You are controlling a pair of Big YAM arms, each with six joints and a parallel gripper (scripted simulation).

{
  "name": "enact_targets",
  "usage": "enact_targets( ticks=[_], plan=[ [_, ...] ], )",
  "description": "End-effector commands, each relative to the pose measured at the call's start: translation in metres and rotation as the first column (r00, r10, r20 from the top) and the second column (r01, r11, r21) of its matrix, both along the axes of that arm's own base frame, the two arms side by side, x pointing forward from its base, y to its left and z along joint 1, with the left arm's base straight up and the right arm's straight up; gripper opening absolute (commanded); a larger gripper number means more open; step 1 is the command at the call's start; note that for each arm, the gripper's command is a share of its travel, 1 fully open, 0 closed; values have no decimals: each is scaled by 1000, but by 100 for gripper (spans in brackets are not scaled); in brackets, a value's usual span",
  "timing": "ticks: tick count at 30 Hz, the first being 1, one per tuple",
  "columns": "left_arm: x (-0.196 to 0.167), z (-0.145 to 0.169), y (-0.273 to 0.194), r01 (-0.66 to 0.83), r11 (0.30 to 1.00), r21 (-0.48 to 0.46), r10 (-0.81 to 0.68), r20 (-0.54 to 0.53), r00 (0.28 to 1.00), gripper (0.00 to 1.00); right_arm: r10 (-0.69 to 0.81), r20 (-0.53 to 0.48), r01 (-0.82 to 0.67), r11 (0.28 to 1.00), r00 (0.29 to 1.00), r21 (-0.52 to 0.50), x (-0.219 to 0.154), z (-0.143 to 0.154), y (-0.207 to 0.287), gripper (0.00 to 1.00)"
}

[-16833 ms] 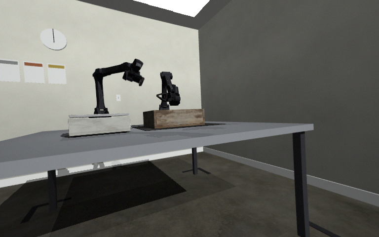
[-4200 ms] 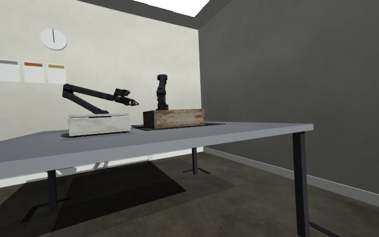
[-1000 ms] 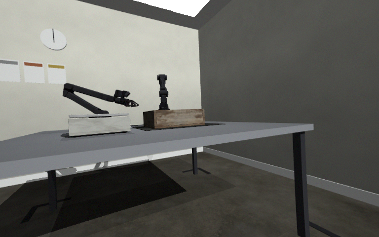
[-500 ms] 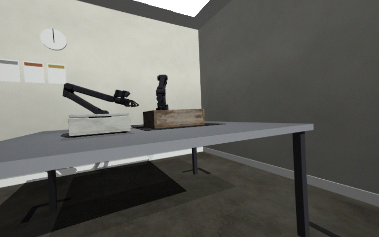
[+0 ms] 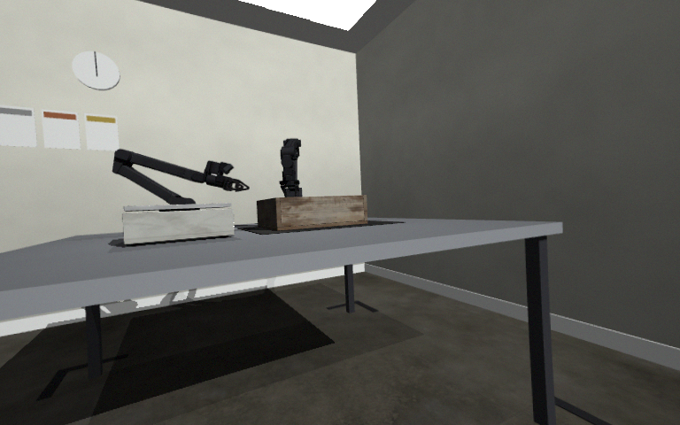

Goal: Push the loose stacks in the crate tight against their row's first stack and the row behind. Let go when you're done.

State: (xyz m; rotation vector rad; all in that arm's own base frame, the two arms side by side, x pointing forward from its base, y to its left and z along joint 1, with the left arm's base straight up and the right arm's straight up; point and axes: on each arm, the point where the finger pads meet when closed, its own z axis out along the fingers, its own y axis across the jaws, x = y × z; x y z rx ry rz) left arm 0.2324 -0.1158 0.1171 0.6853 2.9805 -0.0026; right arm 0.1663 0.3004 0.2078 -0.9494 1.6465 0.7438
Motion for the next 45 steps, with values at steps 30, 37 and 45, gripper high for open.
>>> enact_targets(
  ticks=[30,37,45],
  plan=[
    [43,-18,97,65,963,-261,62,450,891,26,27,113,-47,983,993,179,23,95,61,100],
    [40,-4,59,2,951,-310,105,327,939,0,-10,77,2,994,997,106,32,106,43,100],
    [28,2,9,-50,943,-328,106,154,982,0,-43,22,43,999,999,1,33,123,16,100]
  ],
)
